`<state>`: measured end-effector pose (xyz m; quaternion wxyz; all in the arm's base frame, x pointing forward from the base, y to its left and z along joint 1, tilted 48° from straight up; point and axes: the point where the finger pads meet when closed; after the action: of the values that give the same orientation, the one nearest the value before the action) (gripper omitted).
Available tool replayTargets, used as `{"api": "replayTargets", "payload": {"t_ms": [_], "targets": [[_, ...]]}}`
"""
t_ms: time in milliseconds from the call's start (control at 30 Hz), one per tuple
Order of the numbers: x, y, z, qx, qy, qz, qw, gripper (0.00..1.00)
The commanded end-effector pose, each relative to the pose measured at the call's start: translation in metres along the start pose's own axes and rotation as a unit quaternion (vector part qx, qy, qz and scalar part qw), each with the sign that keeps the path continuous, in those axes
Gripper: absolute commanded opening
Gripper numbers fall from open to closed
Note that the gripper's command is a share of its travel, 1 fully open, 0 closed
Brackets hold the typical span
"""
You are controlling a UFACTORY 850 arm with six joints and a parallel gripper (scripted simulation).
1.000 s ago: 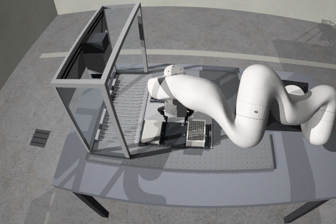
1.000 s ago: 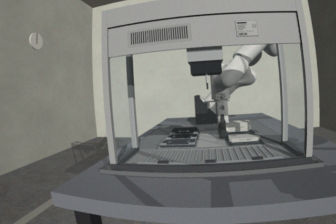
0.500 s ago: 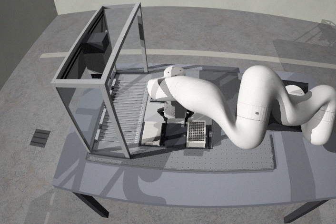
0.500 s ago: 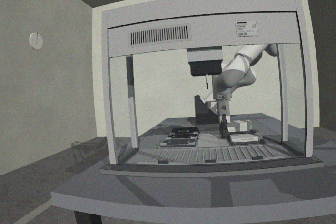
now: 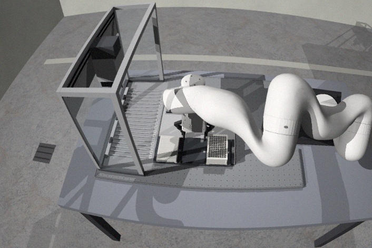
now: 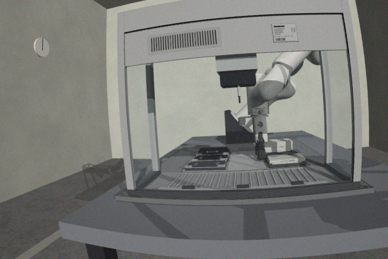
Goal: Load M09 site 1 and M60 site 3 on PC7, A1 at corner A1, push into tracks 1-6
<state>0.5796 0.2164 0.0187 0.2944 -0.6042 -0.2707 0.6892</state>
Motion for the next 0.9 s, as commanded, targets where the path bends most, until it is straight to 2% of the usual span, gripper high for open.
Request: {"api": "replayTargets", "payload": {"t_ms": [0,867], "targets": [[-0.0009,-0.0019,-0.0004,0.000,0.001,0.000,1.000,1.00],[-0.0009,-0.0007,-0.0007,0.000,0.001,0.000,1.000,1.00]]}}
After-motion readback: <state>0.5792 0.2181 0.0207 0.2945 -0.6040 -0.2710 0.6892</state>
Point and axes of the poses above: the point where the finger pads meet when closed, its own x axis out along the fingers, its own z axis across the jaws, y = z × x, and after that the axes turned 13 degrees about x, right-handed
